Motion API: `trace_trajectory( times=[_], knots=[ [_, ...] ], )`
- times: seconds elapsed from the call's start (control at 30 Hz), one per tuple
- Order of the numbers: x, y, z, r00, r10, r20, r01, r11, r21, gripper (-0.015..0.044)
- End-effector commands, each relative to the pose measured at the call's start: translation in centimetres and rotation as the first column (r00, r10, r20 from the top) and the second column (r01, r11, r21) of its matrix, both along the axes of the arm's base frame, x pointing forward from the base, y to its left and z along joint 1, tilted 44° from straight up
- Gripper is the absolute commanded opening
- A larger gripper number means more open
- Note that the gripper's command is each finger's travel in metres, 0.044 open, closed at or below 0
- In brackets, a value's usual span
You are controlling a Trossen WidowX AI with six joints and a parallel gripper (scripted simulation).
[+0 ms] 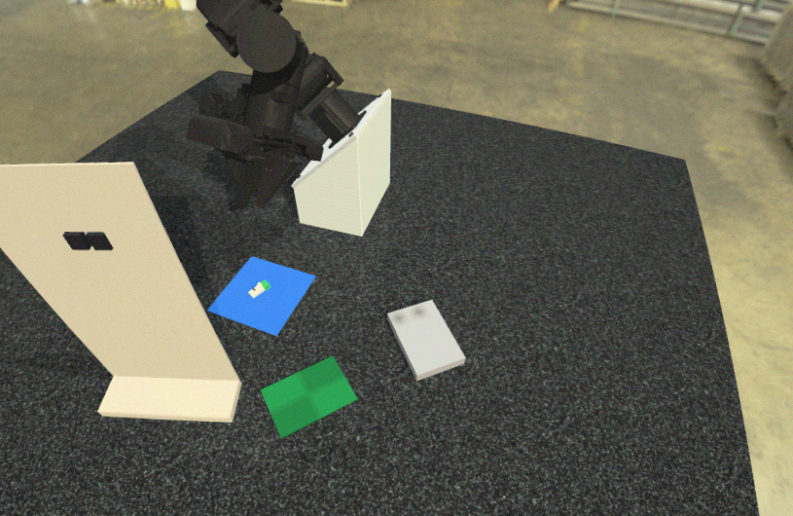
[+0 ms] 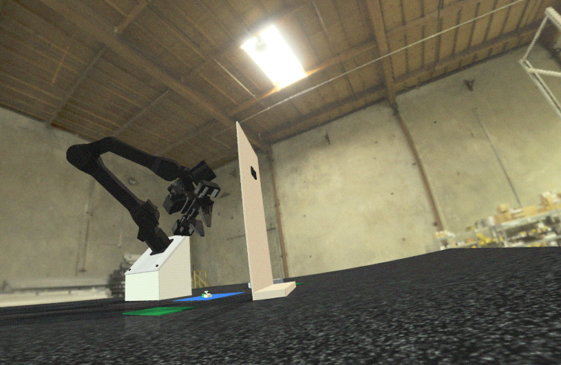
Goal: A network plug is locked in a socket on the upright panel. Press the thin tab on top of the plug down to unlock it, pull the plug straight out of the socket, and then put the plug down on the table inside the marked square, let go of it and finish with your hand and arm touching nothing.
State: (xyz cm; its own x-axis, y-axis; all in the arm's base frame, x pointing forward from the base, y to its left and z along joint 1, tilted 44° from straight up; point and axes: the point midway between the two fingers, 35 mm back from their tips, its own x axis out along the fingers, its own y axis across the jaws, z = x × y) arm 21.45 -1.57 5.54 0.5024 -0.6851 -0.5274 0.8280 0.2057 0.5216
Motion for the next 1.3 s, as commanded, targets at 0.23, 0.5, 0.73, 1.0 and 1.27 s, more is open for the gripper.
trace_trajectory(
  times=[0.23,0.5,0.73,1.0,1.27],
  knots=[
    [0.2,2.2,2.5,1.000,-0.002,0.014,0.002,1.000,-0.003,0.0156],
    [0.0,3.6,4.6,1.000,0.000,0.028,0.000,1.000,-0.012,0.0156],
    [-0.1,4.0,5.3,0.999,0.001,0.034,-0.001,1.000,-0.016,0.0235],
    [-0.1,4.0,5.3,0.999,0.001,0.034,-0.001,1.000,-0.016,0.0440],
    [-0.1,4.0,5.3,0.999,0.001,0.034,-0.001,1.000,-0.016,0.0440]
  ],
)
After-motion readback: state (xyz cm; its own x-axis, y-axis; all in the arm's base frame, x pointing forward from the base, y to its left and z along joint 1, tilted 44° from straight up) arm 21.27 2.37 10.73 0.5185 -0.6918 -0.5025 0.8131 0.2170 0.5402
